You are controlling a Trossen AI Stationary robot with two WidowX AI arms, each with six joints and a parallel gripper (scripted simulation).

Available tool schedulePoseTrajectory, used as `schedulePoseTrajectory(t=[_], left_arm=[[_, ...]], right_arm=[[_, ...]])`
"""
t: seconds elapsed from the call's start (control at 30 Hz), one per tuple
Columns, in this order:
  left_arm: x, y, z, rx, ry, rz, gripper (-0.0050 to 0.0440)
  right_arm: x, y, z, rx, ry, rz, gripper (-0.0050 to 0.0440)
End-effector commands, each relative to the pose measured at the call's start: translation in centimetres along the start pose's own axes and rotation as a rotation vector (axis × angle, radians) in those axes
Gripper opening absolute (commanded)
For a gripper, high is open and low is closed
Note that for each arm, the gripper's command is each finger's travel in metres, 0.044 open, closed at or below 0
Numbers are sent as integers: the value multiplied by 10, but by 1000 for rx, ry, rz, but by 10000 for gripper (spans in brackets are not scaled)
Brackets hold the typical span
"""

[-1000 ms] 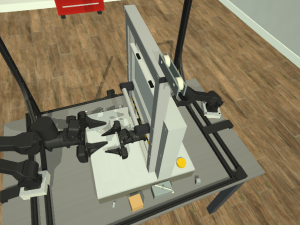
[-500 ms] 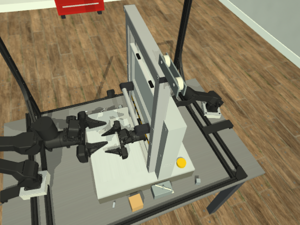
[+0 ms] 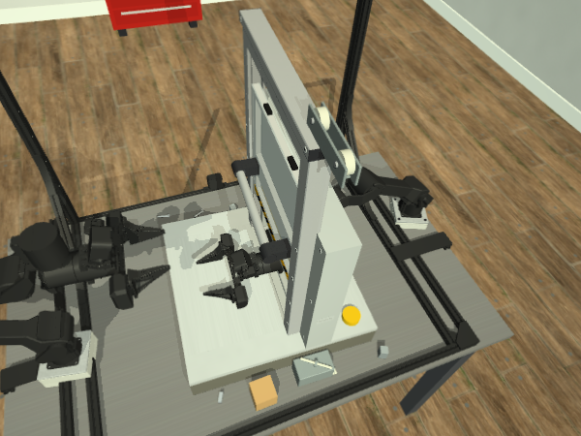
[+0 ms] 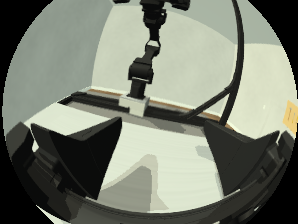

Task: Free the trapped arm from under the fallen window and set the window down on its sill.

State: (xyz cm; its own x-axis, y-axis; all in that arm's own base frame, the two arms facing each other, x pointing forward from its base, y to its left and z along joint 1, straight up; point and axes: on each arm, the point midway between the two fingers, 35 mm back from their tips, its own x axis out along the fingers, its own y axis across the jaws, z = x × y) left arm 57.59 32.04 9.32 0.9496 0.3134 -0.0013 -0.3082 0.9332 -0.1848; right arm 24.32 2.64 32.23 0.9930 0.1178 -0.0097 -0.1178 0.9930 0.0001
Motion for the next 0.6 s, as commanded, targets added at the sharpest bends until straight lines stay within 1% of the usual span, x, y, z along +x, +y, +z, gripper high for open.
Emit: schedulePoseTrajectory(t=[0.0,0.13,0.23,0.33,0.57], left_arm=[[0,0,0,-5,0,0,400],[0,0,0,-5,0,0,400],[0,0,0,-5,0,0,400],[0,0,0,-5,0,0,400],[0,0,0,-5,0,0,400]], right_arm=[[-27,12,-15,-5,46,57,400],[-59,22,-31,-8,80,115,400],[-73,25,-38,-10,95,139,400],[-77,26,-41,-10,99,146,400],[-77,26,-41,-10,100,147,400]])
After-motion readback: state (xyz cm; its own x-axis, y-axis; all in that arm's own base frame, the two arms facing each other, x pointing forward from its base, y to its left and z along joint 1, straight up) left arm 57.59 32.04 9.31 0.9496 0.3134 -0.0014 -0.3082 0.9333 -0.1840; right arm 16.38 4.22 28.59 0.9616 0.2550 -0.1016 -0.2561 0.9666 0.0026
